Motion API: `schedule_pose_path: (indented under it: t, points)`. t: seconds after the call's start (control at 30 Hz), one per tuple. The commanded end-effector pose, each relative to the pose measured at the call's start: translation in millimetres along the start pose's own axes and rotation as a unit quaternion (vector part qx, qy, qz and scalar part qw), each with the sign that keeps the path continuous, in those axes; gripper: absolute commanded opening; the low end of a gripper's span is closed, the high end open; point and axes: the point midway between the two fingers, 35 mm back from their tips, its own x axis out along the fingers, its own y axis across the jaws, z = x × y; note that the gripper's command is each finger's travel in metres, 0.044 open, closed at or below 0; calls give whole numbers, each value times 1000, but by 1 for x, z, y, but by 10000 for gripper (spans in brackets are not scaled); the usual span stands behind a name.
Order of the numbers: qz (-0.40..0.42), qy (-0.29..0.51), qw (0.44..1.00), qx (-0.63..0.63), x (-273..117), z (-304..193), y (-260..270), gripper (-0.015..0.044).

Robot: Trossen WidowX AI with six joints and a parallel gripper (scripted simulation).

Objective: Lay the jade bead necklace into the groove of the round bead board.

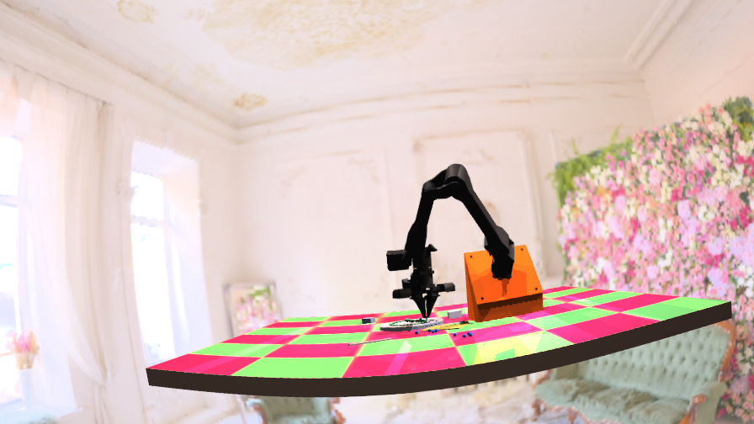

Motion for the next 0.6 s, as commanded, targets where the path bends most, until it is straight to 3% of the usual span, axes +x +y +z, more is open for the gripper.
schedule_pose_path:
  t: [0.0, 0.57]
  points:
    - [-1, -1, 1000, -2, 0, -1, -3, 0]
    - [-1, 0, 1000, -2, 13, -1, -3, 0]
